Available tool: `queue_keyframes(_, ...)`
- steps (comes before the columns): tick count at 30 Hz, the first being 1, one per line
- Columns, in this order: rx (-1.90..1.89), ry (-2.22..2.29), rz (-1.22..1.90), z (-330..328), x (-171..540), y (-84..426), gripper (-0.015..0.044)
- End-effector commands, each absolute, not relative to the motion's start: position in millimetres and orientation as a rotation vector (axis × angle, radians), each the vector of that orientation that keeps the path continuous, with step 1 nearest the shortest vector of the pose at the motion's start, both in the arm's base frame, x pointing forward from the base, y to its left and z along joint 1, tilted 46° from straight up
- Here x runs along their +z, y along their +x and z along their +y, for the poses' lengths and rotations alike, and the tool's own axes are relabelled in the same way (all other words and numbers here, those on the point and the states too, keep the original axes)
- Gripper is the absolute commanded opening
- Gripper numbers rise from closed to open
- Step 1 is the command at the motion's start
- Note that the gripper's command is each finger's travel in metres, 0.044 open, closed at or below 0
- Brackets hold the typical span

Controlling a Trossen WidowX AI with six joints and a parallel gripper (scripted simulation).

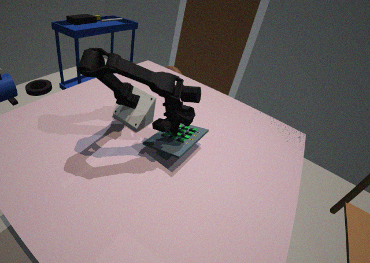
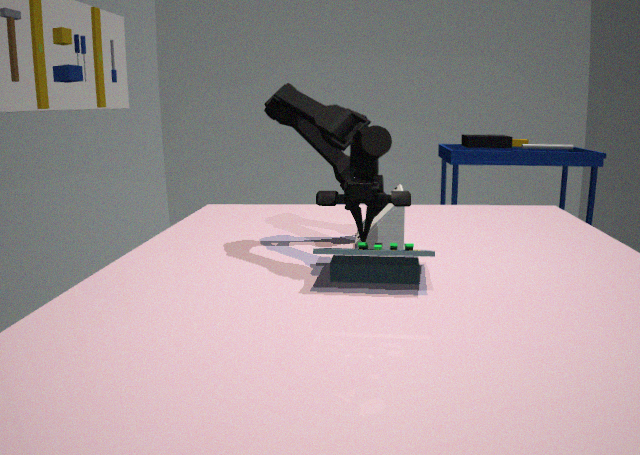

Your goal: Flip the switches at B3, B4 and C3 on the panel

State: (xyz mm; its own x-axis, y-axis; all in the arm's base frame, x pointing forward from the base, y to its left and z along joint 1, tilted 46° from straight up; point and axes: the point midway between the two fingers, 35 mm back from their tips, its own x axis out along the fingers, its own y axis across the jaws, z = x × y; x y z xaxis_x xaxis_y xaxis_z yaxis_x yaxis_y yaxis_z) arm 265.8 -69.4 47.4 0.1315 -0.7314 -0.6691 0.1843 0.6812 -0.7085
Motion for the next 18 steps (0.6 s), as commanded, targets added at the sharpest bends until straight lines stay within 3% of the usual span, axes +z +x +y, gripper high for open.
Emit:
queue_keyframes(1,-0.712,-0.534,1.276,-70.0,47.1,265.3,0.0000)
queue_keyframes(18,-0.712,-0.534,1.276,-71.7,45.6,265.6,0.0000)
